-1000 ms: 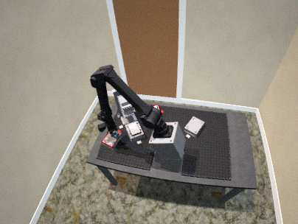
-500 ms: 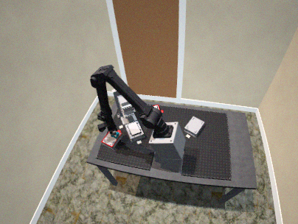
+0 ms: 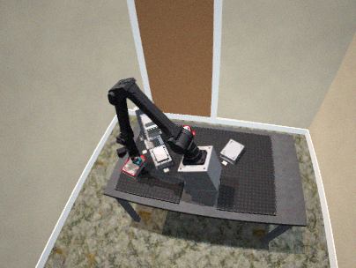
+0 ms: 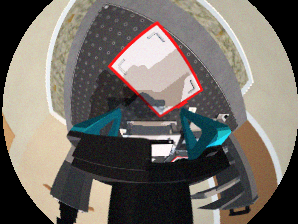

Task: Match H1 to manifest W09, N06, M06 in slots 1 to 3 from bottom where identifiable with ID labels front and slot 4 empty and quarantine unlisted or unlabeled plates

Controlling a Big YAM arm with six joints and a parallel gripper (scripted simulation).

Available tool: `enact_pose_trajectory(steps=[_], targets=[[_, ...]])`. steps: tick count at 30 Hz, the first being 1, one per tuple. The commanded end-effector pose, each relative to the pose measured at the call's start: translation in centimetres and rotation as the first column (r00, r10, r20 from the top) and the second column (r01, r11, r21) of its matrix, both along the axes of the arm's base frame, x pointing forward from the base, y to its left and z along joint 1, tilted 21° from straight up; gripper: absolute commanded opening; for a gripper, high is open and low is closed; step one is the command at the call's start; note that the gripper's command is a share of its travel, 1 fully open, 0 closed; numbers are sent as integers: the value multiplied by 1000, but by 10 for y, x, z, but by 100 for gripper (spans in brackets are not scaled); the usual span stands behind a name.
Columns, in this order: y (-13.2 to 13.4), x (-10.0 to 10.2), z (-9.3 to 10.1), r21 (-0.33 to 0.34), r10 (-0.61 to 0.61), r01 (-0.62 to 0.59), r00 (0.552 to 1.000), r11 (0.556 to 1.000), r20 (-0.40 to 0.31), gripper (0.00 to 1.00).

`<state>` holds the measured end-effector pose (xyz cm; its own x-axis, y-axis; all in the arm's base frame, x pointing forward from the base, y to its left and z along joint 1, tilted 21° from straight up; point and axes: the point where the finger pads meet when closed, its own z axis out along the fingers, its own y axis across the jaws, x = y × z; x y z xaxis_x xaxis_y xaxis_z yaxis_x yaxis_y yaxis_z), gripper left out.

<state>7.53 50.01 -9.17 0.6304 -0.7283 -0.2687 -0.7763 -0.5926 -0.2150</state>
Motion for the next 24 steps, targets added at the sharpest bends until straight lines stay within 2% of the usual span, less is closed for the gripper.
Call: enact_pose_trajectory(steps=[1, 19, 20, 24], targets=[[11, 2, 12, 33, -1, 1, 1000, 999, 5, 100], [11, 2, 12, 33, -1, 1, 1000, 999, 5, 100], [19, 2, 26, 58, -4, 3, 1000, 998, 8, 100], [9, 2, 25, 37, -4, 4, 1000, 999, 5, 100]])
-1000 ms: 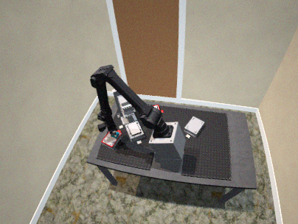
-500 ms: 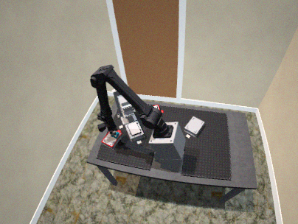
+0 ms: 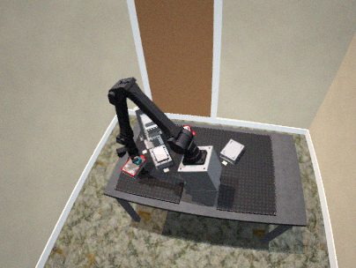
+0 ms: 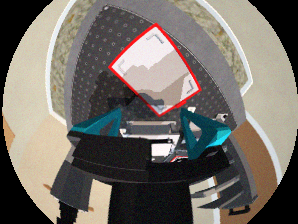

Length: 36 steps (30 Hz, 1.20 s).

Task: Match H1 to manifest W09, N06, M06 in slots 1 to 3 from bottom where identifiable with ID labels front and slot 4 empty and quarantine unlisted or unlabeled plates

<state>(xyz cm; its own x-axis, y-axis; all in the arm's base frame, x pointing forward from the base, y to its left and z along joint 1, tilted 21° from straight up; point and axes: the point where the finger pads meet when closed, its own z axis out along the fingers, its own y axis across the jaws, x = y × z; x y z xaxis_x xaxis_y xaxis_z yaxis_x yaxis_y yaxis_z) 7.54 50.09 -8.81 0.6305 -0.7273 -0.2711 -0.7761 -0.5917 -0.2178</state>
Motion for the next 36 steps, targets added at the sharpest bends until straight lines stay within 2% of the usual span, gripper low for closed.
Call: enact_pose_trajectory(steps=[1, 36], targets=[[4, 1, 20, 27, -4, 4, 1000, 1000, 3, 100], [-19, 4, 72, 26, -1, 1, 1000, 1000, 6, 100]])
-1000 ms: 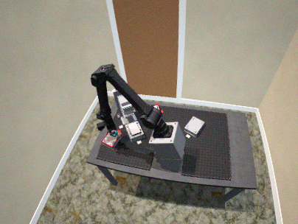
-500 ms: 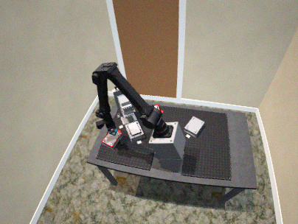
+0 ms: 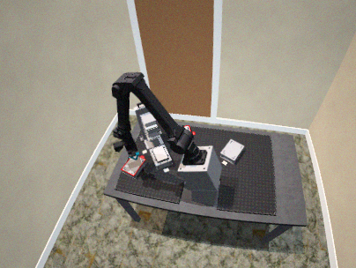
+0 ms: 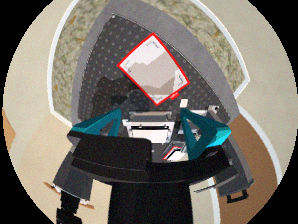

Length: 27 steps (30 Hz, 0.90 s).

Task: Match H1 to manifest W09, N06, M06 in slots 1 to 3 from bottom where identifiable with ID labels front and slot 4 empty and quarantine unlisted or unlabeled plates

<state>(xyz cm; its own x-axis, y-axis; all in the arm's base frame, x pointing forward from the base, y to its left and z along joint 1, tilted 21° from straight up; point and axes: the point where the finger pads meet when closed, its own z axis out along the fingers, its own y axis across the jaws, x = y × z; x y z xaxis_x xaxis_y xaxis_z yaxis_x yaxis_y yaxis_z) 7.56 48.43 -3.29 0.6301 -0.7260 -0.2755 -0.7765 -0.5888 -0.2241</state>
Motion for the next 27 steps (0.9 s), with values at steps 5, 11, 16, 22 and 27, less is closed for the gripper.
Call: enact_pose_trajectory(steps=[5, 11, 16, 22, 27], targets=[[-7, 5, 30, 18, -1, 1, 1000, 1000, 4, 100], [-13, 5, 44, 19, -1, 1, 1000, 1000, 4, 100], [-16, 3, 52, 19, 2, -2, 1000, 1000, 3, 100], [-22, 4, 66, 19, 0, 0, 1000, 1000, 4, 100], [-28, 5, 79, 19, -1, 1, 1000, 1000, 4, 100]])
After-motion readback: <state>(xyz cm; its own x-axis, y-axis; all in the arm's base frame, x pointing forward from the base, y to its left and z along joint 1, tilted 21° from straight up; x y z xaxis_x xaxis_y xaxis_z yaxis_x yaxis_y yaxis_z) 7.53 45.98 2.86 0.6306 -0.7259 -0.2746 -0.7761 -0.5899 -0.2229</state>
